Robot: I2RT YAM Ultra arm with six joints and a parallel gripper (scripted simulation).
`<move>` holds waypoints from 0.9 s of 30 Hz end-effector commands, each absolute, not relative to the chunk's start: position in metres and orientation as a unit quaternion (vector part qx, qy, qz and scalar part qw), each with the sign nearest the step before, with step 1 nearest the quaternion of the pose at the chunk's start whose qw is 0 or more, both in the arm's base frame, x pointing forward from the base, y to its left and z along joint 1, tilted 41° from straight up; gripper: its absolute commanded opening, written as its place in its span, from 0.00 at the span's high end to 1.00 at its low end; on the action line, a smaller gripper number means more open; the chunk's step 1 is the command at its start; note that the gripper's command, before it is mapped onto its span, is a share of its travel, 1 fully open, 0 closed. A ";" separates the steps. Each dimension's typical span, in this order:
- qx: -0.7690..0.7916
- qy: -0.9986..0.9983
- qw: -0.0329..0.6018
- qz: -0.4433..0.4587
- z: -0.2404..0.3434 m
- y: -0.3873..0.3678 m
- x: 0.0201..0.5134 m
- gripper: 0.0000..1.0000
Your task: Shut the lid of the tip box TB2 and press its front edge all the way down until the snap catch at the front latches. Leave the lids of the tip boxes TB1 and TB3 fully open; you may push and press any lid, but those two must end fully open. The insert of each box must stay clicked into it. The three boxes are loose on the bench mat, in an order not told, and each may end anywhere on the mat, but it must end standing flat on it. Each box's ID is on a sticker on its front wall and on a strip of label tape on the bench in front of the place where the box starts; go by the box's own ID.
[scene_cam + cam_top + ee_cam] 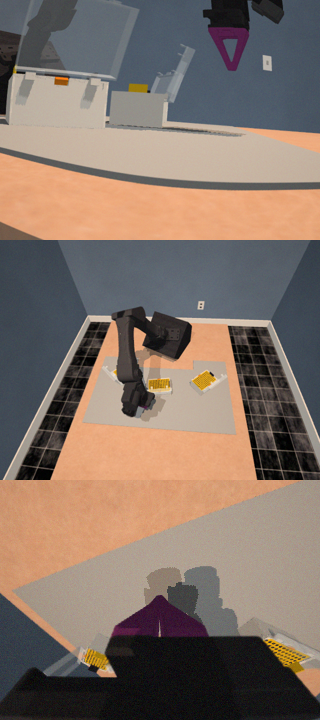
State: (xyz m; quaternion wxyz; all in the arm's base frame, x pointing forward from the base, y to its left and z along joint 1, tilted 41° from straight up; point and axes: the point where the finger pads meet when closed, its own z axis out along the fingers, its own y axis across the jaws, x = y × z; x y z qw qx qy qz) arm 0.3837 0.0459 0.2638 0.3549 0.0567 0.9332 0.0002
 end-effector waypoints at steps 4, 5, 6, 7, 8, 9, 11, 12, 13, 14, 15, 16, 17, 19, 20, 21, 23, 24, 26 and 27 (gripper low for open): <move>0.063 0.934 0.353 0.005 0.272 0.023 0.378 1.00; 0.063 0.934 0.353 0.005 0.272 0.018 0.377 1.00; 0.063 0.934 0.353 0.005 0.273 0.013 0.377 1.00; 0.079 0.934 0.348 0.004 0.273 0.008 0.376 1.00; 0.081 0.934 0.348 0.004 0.274 0.003 0.375 1.00; 0.081 0.934 0.348 0.004 0.274 0.003 0.375 1.00; 0.081 0.934 0.348 0.004 0.274 -0.002 0.374 1.00; 0.081 0.934 0.348 0.003 0.274 -0.007 0.373 1.00; 0.081 0.934 0.348 0.003 0.275 -0.012 0.373 1.00; 0.098 0.934 0.345 0.003 0.275 -0.017 0.371 1.00; 0.099 0.934 0.344 0.003 0.275 -0.021 0.370 1.00; 0.099 0.934 0.344 0.002 0.276 -0.026 0.369 1.00; 0.099 0.934 0.344 0.002 0.276 -0.031 0.368 1.00; 0.116 0.933 0.342 0.002 0.277 -0.041 0.365 1.00; 0.118 0.933 0.341 0.002 0.278 -0.045 0.363 1.00; 0.118 0.933 0.341 0.002 0.278 -0.050 0.362 1.00; 0.118 0.933 0.341 0.001 0.279 -0.060 0.359 1.00; 0.134 0.931 0.340 0.002 0.280 -0.064 0.357 1.00; 0.136 0.931 0.340 0.001 0.280 -0.069 0.355 1.00; 0.136 0.931 0.340 0.001 0.280 -0.069 0.355 1.00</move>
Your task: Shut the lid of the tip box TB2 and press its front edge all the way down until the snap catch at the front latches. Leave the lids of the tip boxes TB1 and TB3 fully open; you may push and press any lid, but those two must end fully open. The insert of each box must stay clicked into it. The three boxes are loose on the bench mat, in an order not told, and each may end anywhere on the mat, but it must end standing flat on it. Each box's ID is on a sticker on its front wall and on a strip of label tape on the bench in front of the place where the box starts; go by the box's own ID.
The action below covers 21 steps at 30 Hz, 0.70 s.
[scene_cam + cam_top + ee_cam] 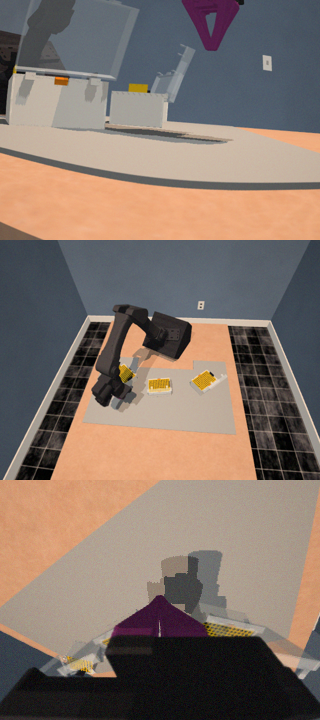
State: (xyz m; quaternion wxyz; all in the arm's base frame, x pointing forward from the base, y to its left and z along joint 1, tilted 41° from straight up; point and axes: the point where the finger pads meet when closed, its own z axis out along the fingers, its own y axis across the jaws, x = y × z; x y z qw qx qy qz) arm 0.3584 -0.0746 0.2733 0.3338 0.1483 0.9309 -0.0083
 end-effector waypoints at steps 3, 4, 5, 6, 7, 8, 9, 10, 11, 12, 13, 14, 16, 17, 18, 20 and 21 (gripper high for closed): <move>0.136 0.931 0.340 0.001 0.282 -0.083 0.349 1.00; 0.153 0.928 0.339 0.001 0.282 -0.087 0.347 1.00; 0.155 0.928 0.339 0.001 0.283 -0.092 0.345 1.00; 0.155 0.928 0.339 0.001 0.283 -0.096 0.342 1.00; 0.154 0.928 0.339 0.001 0.284 -0.100 0.340 1.00; 0.154 0.928 0.339 0.001 0.285 -0.105 0.338 1.00; 0.171 0.925 0.339 0.001 0.285 -0.109 0.335 1.00; 0.173 0.925 0.339 0.001 0.286 -0.113 0.333 1.00; 0.173 0.925 0.339 0.001 0.287 -0.118 0.330 1.00; 0.173 0.925 0.339 0.001 0.287 -0.122 0.328 1.00; 0.189 0.921 0.340 0.001 0.288 -0.126 0.325 1.00; 0.192 0.921 0.340 0.001 0.289 -0.130 0.322 1.00; 0.192 0.921 0.340 0.001 0.289 -0.134 0.319 1.00; 0.192 0.921 0.340 0.001 0.289 -0.134 0.319 1.00; 0.207 0.917 0.342 0.001 0.290 -0.138 0.316 1.00; 0.210 0.916 0.342 0.001 0.291 -0.146 0.310 1.00; 0.210 0.916 0.342 0.001 0.292 -0.150 0.307 1.00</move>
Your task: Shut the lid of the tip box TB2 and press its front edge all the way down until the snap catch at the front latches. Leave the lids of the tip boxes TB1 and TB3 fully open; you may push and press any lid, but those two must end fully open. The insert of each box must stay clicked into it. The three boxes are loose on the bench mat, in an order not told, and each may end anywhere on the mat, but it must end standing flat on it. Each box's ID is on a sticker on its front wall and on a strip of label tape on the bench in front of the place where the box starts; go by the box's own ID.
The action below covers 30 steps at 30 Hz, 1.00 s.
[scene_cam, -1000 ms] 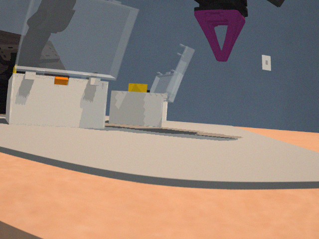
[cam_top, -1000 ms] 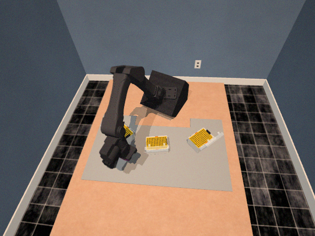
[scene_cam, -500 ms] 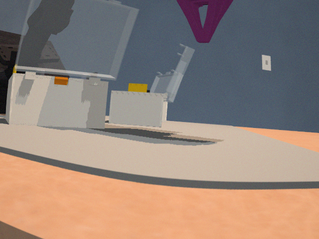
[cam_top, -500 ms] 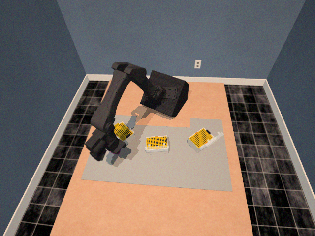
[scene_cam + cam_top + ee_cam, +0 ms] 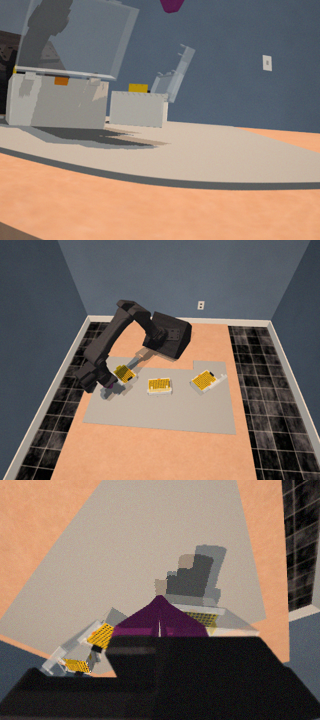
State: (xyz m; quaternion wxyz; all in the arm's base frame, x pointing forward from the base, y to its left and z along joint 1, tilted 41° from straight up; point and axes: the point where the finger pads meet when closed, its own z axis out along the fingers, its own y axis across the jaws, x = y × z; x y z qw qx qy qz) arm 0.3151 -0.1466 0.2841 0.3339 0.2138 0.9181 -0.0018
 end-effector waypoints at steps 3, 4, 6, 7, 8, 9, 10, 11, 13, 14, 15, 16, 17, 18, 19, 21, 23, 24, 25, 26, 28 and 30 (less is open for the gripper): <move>0.226 0.911 0.345 0.001 0.294 -0.161 0.298 1.00; 0.228 0.910 0.345 0.001 0.295 -0.165 0.294 1.00; 0.228 0.910 0.345 0.000 0.297 -0.172 0.288 1.00; 0.228 0.910 0.345 0.000 0.298 -0.176 0.284 1.00; 0.244 0.905 0.349 0.000 0.298 -0.179 0.281 1.00; 0.247 0.904 0.349 0.000 0.299 -0.182 0.277 1.00; 0.247 0.904 0.349 0.000 0.300 -0.186 0.273 1.00; 0.247 0.904 0.349 -0.001 0.301 -0.189 0.270 1.00; 0.247 0.904 0.349 -0.001 0.301 -0.189 0.270 1.00; 0.262 0.898 0.353 -0.001 0.302 -0.192 0.266 1.00; 0.265 0.897 0.354 -0.002 0.303 -0.195 0.262 1.00; 0.265 0.897 0.354 -0.002 0.304 -0.198 0.258 1.00; 0.265 0.897 0.354 -0.002 0.305 -0.201 0.255 1.00; 0.265 0.897 0.354 -0.002 0.306 -0.204 0.251 1.00; 0.265 0.897 0.354 -0.002 0.306 -0.205 0.250 1.00; 0.265 0.897 0.354 -0.002 0.306 -0.205 0.250 1.00; 0.265 0.897 0.354 -0.002 0.306 -0.205 0.250 1.00; 0.265 0.897 0.354 -0.002 0.306 -0.205 0.250 1.00; 0.265 0.897 0.354 -0.002 0.306 -0.205 0.250 1.00; 0.265 0.897 0.354 -0.002 0.306 -0.205 0.250 1.00; 0.265 0.897 0.354 -0.002 0.306 -0.205 0.250 1.00; 0.265 0.897 0.354 -0.002 0.306 -0.205 0.250 1.00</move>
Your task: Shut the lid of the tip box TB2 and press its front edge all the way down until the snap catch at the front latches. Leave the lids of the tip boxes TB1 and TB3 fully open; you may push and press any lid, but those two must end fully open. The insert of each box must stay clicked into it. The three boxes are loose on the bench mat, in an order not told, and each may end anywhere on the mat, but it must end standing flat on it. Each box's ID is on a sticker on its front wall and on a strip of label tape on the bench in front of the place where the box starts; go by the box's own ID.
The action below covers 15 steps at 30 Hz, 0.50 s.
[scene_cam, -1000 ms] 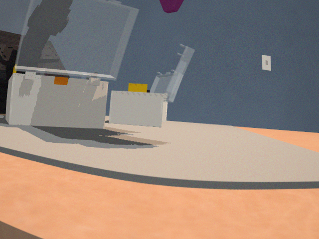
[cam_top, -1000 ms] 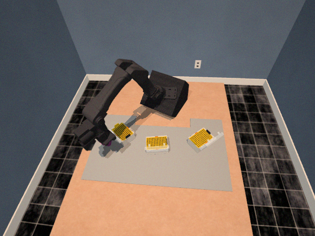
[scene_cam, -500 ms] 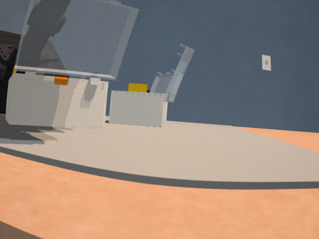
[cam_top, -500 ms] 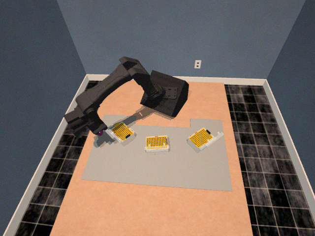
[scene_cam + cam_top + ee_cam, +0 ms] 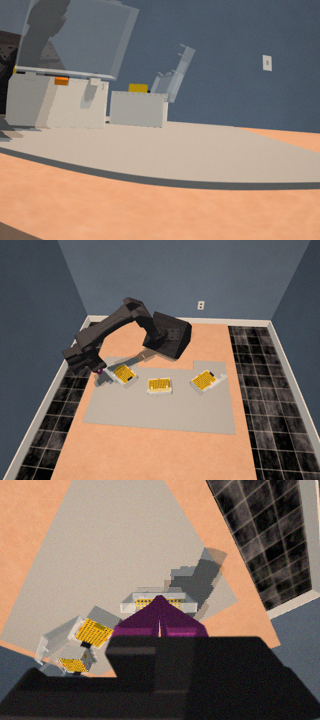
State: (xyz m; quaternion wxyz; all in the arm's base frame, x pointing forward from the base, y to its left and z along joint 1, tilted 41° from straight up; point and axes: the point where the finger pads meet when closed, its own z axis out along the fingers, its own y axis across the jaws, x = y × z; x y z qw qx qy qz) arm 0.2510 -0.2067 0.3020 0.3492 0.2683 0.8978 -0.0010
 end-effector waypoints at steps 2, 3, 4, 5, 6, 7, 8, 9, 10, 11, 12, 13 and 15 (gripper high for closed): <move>0.265 0.897 0.354 -0.002 0.306 -0.205 0.250 1.00; 0.265 0.897 0.354 -0.002 0.306 -0.205 0.250 1.00; 0.265 0.897 0.354 -0.002 0.306 -0.205 0.250 1.00; 0.265 0.897 0.354 -0.002 0.306 -0.205 0.250 1.00; 0.265 0.897 0.354 -0.002 0.306 -0.205 0.250 1.00; 0.265 0.897 0.354 -0.002 0.306 -0.205 0.250 1.00; 0.265 0.897 0.354 -0.002 0.306 -0.205 0.250 1.00; 0.265 0.897 0.354 -0.002 0.306 -0.205 0.250 1.00; 0.265 0.897 0.354 -0.002 0.306 -0.205 0.250 1.00; 0.265 0.897 0.354 -0.002 0.306 -0.205 0.250 1.00; 0.265 0.897 0.354 -0.002 0.306 -0.205 0.250 1.00; 0.265 0.897 0.354 -0.002 0.305 -0.206 0.251 1.00; 0.265 0.897 0.354 -0.002 0.302 -0.206 0.253 1.00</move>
